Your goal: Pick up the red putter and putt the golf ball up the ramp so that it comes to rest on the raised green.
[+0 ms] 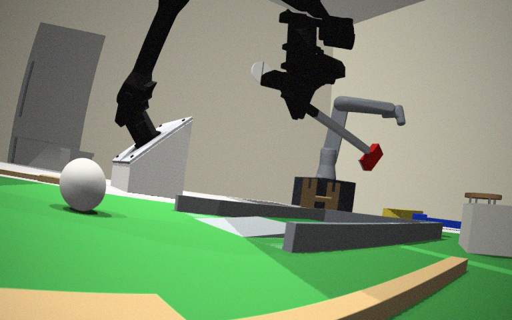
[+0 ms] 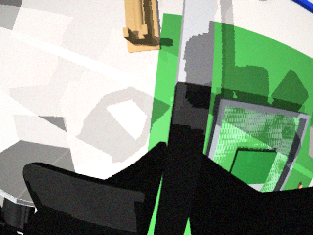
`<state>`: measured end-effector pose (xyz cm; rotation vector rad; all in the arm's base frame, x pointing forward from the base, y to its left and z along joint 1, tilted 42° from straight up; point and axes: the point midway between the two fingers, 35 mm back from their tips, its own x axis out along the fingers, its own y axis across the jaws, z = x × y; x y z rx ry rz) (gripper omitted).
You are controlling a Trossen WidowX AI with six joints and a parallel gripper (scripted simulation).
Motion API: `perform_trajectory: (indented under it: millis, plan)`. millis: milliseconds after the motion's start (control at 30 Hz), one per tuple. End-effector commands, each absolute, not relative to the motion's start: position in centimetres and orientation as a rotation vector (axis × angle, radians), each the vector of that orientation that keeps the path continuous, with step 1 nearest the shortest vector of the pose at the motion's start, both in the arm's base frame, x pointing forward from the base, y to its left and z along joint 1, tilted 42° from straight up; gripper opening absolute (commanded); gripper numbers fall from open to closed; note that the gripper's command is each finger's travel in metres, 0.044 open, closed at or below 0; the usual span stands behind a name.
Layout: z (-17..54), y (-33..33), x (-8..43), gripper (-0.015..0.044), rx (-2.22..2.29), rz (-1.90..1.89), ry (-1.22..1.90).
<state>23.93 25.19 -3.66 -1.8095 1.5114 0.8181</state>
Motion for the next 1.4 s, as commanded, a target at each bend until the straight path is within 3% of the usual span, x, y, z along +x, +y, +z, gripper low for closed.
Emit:
perform_trajectory:
  millis: [0,700,1367]
  plan:
    - [-1.6,23.9,25.5,0.0,-1.727,0.751,1.504]
    - [8.0,13.4,31.4,0.0,-1.326,0.363,1.495]
    - [15.5,1.5,30.7,0.0,-0.96,-0.034,1.448]
